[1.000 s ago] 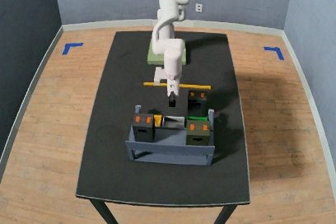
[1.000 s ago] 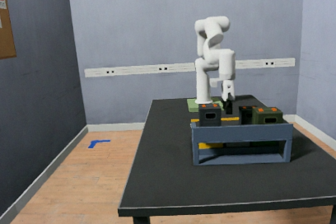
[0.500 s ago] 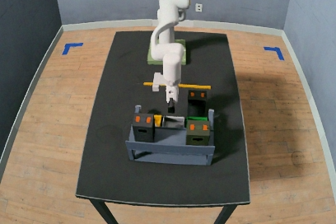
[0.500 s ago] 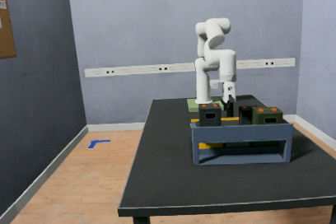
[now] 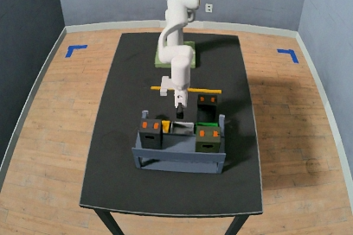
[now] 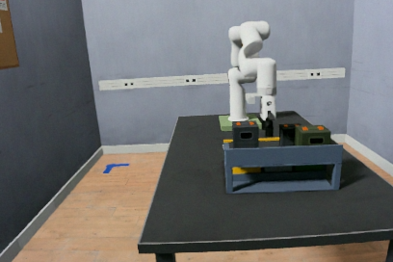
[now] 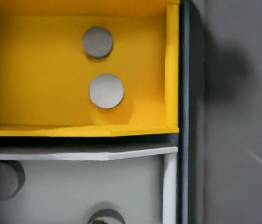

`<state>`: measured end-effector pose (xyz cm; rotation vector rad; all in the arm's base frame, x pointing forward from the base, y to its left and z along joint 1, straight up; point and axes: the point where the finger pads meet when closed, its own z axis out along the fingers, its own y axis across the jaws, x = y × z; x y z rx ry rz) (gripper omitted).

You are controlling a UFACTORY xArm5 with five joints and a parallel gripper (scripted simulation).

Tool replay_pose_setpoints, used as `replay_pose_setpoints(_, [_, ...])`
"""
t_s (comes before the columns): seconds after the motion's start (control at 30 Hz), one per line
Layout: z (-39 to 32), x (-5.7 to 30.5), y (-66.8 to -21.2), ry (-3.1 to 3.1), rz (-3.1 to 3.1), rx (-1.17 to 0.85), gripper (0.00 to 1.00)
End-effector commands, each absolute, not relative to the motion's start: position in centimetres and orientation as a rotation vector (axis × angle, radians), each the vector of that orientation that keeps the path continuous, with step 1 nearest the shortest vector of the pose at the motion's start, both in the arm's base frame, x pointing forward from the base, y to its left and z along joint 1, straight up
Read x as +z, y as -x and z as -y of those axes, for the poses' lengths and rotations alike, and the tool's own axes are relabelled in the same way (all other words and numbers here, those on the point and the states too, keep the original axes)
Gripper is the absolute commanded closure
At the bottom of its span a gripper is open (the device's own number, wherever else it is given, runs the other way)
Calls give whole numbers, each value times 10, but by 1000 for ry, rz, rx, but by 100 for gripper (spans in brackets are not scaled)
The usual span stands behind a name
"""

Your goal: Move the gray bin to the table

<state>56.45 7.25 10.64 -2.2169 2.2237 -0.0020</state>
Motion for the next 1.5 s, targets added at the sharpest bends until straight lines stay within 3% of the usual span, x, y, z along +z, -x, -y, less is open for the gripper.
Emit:
replay_pose_setpoints(0.0, [-73,109,-566,2214,-2221,-7,0])
replay_pose_setpoints(1.47, [-73,44,-567,2215,-2222,-12,0])
